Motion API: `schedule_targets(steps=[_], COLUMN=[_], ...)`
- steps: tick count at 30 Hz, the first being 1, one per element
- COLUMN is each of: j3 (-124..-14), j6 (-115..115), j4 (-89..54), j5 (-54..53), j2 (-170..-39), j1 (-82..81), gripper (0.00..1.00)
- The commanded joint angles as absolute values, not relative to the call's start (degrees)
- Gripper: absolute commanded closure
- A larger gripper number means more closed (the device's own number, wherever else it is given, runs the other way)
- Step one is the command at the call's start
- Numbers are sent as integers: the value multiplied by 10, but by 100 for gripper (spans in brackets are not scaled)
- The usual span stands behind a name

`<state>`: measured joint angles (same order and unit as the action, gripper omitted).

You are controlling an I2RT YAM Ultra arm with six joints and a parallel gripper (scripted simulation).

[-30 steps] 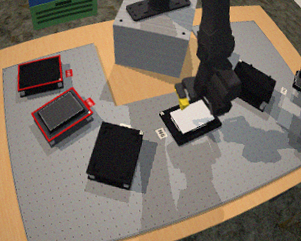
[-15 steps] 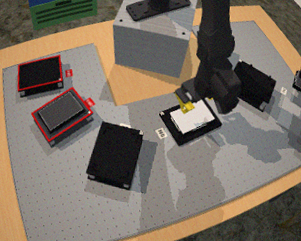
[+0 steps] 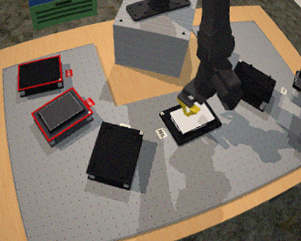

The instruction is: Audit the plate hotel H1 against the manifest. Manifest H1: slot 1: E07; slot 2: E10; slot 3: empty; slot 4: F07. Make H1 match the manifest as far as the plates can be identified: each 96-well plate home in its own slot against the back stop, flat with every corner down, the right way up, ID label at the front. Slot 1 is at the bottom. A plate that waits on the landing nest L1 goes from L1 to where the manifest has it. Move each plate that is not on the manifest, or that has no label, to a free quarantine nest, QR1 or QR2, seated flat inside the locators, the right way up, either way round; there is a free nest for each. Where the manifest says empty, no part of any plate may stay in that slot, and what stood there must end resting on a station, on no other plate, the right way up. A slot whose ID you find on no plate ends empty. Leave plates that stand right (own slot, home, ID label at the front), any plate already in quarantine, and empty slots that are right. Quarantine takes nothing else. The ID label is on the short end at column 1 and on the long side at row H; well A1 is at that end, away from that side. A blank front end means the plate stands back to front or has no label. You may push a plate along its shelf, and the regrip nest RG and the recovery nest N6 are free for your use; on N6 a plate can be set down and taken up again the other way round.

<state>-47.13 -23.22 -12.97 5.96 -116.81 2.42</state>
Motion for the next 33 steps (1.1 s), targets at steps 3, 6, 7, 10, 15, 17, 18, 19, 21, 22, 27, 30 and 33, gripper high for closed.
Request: schedule_targets(steps=[3, 6, 7, 10, 15, 17, 18, 19, 21, 22, 27, 30, 33], j3=[-480, -480, -480, -480, -480, -480, -480, -480, -480, -480, -480, -480, -480], j6=[-317, -329, -340, -386, -462, -493, -508, -523, -554, -554, -615, -661, -707], j4=[-129, -129, -129, -129, -129, -129, -129, -129, -129, -129, -129, -129, -129], j5=[61, 61, 61, 60, 60, 60, 60, 60, 60, 60, 60, 60, 60], j2=[-1150, -1150, -1150, -1150, -1150, -1150, -1150, -1150, -1150, -1150, -1150, -1150, -1150], j1=[20, 20, 20, 20, 20, 20, 20, 20, 20, 20, 20, 20, 20], gripper=[0, 0, 0, 0, 0, 0, 0, 0, 0, 0, 0, 0, 0])
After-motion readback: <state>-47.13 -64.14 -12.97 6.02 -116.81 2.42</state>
